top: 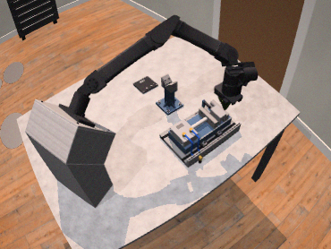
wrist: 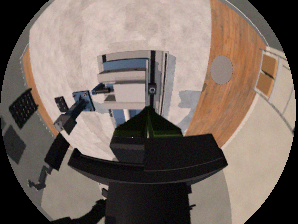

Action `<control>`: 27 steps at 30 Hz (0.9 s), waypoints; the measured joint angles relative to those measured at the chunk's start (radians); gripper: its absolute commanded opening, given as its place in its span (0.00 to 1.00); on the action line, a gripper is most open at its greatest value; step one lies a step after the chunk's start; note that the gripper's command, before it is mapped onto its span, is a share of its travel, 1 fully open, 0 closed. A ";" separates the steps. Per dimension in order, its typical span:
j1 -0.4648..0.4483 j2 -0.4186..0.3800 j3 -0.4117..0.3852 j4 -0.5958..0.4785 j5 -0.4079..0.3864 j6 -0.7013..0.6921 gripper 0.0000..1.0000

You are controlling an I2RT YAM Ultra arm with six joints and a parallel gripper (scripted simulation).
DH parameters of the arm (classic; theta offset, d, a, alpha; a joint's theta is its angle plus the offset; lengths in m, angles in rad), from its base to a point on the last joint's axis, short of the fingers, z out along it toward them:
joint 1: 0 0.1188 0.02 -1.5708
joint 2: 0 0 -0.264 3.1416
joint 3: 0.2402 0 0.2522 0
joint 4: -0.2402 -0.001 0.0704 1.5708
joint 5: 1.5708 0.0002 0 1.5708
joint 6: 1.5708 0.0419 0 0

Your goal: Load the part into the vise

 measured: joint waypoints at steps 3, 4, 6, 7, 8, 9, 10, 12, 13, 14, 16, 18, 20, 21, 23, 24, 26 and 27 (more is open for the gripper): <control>0.000 0.006 0.000 0.006 0.000 0.002 0.00; 0.000 0.008 -0.001 0.007 0.001 0.003 0.00; 0.000 0.006 0.000 0.009 0.002 0.006 0.00; 0.000 0.006 0.000 0.013 0.002 0.007 0.00; 0.000 0.007 0.000 0.016 0.002 0.008 0.00; 0.000 0.008 0.000 0.018 0.003 0.010 0.00; 0.000 0.011 0.000 0.022 0.004 0.012 0.00; 0.005 0.016 0.000 0.027 0.008 0.016 0.00; 0.009 0.018 0.000 0.030 0.009 0.018 0.00; 0.013 0.018 -0.002 0.035 0.010 0.020 0.00; 0.019 0.019 -0.006 0.041 0.010 0.024 0.00; 0.021 0.025 -0.006 0.051 0.012 0.029 0.00; 0.022 0.032 -0.006 0.058 0.014 0.033 0.00; 0.022 0.034 -0.009 0.061 0.016 0.035 0.00; 0.026 0.033 -0.011 0.064 0.021 0.040 0.00; 0.030 0.033 -0.011 0.069 0.022 0.042 0.00; 0.040 0.034 -0.011 0.079 0.023 0.047 0.00; 0.043 0.035 -0.011 0.084 0.023 0.049 0.00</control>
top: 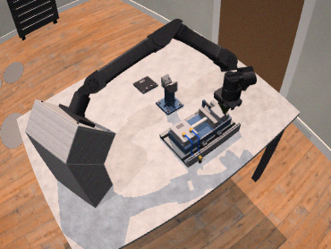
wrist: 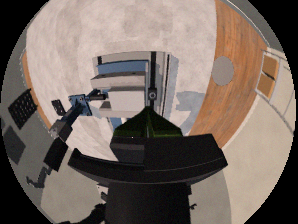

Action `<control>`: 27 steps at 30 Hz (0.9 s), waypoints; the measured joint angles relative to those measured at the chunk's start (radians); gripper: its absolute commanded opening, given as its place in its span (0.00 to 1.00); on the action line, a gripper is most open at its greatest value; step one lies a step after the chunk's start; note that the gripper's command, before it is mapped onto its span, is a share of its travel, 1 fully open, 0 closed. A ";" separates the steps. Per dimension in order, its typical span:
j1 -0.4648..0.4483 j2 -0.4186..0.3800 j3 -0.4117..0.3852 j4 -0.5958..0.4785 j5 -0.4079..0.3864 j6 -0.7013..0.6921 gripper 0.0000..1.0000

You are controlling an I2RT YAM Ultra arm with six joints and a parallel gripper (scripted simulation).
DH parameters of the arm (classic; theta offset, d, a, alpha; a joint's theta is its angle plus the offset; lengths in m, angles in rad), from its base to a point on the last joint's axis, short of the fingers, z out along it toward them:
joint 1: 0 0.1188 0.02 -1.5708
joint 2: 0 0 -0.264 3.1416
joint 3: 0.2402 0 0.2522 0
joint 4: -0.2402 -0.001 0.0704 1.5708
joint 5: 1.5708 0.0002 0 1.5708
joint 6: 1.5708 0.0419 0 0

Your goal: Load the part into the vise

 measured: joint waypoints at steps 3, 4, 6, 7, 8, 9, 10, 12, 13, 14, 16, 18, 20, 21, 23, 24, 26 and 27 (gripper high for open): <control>0.002 0.010 -0.004 0.015 0.003 0.007 0.00; 0.002 0.015 -0.004 0.018 0.005 0.010 0.00; 0.006 0.020 -0.005 0.023 0.011 0.015 0.00; 0.009 0.019 -0.004 0.025 0.013 0.018 0.00; 0.013 0.018 -0.004 0.029 0.013 0.019 0.00; 0.016 0.018 -0.004 0.034 0.013 0.021 0.00; 0.018 0.019 -0.004 0.037 0.013 0.023 0.00; 0.019 0.021 -0.004 0.042 0.013 0.025 0.00; 0.019 0.021 -0.004 0.045 0.014 0.027 0.00; 0.019 0.023 -0.004 0.047 0.015 0.028 0.00; 0.019 0.027 -0.004 0.051 0.016 0.031 0.00; 0.019 0.027 -0.004 0.054 0.018 0.033 0.00; 0.019 0.027 -0.004 0.057 0.018 0.035 0.00; 0.019 0.027 -0.004 0.059 0.019 0.035 0.00; 0.019 0.027 -0.004 0.060 0.019 0.036 0.00; 0.019 0.027 -0.004 0.061 0.019 0.036 0.00; 0.019 0.027 -0.004 0.062 0.019 0.036 0.00; 0.019 0.027 -0.004 0.062 0.019 0.036 0.00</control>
